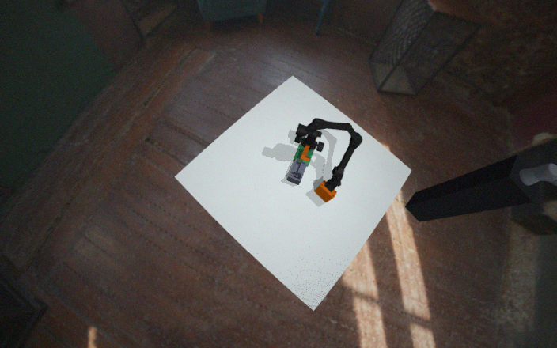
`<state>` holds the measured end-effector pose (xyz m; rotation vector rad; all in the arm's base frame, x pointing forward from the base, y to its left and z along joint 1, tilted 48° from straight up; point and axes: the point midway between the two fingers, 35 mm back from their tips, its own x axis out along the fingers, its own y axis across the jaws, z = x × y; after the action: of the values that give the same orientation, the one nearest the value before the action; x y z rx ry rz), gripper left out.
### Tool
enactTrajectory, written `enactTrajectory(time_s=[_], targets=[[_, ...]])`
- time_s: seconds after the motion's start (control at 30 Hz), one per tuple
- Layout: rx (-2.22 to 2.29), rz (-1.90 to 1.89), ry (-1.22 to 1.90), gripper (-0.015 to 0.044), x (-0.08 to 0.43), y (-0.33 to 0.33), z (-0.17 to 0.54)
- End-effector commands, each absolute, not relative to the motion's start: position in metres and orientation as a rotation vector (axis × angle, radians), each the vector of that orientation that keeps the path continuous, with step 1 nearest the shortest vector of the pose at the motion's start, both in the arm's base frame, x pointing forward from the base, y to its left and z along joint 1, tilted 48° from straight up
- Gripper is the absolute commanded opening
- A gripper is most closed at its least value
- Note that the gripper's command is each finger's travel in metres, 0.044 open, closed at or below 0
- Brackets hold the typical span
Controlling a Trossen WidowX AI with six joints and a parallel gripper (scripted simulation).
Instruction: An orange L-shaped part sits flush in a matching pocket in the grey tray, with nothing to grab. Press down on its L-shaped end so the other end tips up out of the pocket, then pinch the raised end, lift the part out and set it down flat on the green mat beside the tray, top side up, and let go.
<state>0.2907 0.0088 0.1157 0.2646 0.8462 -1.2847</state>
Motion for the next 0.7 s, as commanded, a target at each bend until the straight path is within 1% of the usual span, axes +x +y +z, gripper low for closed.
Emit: enactTrajectory(time_s=[0.0, 0.23, 0.67], targets=[[0.265, -1.283, 0.840, 0.0000, 0.298, -0.004, 0.132], [0.265, -1.283, 0.839, 0.0000, 0.302, -0.012, 0.141], [0.265, -1.283, 0.839, 0.0000, 0.303, -0.024, 0.130]])
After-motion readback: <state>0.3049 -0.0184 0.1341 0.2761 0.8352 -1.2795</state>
